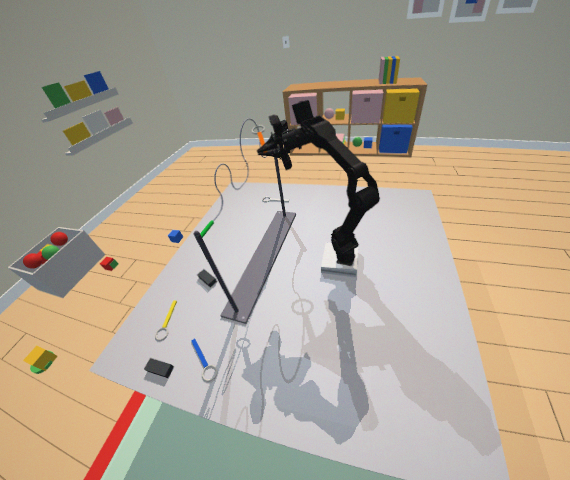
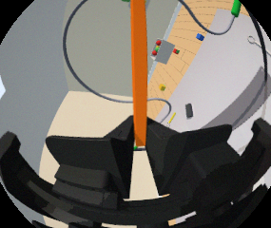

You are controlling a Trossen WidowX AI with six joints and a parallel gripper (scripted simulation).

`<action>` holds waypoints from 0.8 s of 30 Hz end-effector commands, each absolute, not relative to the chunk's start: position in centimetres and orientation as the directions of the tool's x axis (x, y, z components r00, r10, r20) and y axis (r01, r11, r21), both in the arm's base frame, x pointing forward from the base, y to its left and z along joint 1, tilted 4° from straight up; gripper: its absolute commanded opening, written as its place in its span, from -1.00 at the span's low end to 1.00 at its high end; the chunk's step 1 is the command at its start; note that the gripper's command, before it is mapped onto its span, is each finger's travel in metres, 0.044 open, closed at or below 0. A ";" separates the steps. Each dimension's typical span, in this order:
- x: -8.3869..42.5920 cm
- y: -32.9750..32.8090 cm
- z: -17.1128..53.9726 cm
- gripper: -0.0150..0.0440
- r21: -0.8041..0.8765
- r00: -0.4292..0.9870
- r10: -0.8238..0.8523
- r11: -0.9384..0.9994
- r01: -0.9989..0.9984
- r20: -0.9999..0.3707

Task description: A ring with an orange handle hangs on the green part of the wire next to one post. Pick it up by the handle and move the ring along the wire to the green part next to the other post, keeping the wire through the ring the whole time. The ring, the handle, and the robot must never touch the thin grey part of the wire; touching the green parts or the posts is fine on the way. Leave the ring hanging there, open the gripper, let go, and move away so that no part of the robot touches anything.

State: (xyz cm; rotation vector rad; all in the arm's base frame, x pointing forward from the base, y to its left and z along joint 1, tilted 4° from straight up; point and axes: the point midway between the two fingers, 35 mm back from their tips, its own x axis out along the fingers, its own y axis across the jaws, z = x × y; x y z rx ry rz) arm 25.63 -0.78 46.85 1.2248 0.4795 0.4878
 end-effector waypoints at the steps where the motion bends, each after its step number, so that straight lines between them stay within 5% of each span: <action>1: 25.8 -1.0 46.7 -1.00 0.942 0.807 0.580 0.321 -0.097 -0.114; 24: 25.9 -1.4 45.7 -1.00 0.802 0.831 0.496 0.588 -0.106 -0.253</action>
